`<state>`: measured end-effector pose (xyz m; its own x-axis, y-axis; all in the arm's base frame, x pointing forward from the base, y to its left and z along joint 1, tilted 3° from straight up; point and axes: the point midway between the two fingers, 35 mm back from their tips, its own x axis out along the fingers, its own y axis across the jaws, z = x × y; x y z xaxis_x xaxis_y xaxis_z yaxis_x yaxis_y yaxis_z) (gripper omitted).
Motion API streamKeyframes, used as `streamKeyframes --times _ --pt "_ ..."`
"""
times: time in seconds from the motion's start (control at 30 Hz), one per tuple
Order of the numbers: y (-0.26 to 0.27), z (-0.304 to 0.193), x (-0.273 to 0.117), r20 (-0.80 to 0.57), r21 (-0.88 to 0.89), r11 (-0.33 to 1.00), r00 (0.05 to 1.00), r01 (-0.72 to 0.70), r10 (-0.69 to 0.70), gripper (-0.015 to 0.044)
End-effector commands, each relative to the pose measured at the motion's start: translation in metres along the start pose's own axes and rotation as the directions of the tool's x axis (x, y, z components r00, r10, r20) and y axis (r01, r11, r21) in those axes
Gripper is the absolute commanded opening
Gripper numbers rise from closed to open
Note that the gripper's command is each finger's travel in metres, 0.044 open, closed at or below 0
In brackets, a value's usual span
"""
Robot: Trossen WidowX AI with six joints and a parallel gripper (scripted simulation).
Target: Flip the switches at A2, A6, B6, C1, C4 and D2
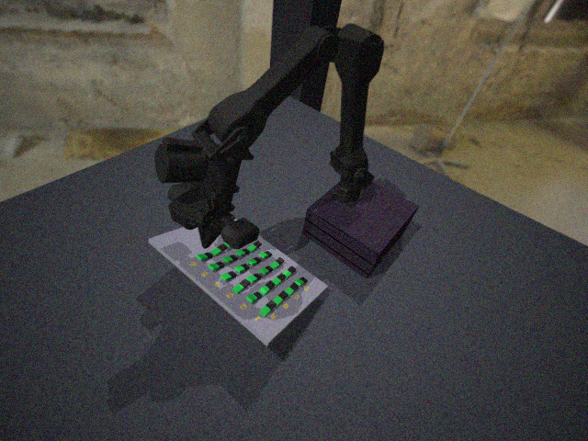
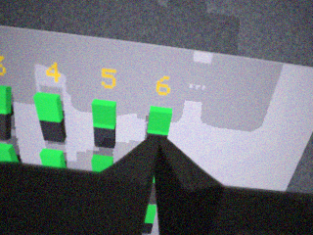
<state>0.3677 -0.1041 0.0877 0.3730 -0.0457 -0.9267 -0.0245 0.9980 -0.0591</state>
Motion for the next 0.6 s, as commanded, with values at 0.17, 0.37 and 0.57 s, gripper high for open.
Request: streamKeyframes --times 0.17,0.37,0.57 --pt "-0.001 0.002 0.01 0.007 -0.003 1.0 1.0 0.006 -0.006 0.0" --pt "-0.001 0.003 0.02 0.008 -0.003 1.0 1.0 0.006 -0.006 0.0" --pt "-0.001 0.003 0.021 0.008 -0.003 1.0 1.0 0.006 -0.006 0.0"
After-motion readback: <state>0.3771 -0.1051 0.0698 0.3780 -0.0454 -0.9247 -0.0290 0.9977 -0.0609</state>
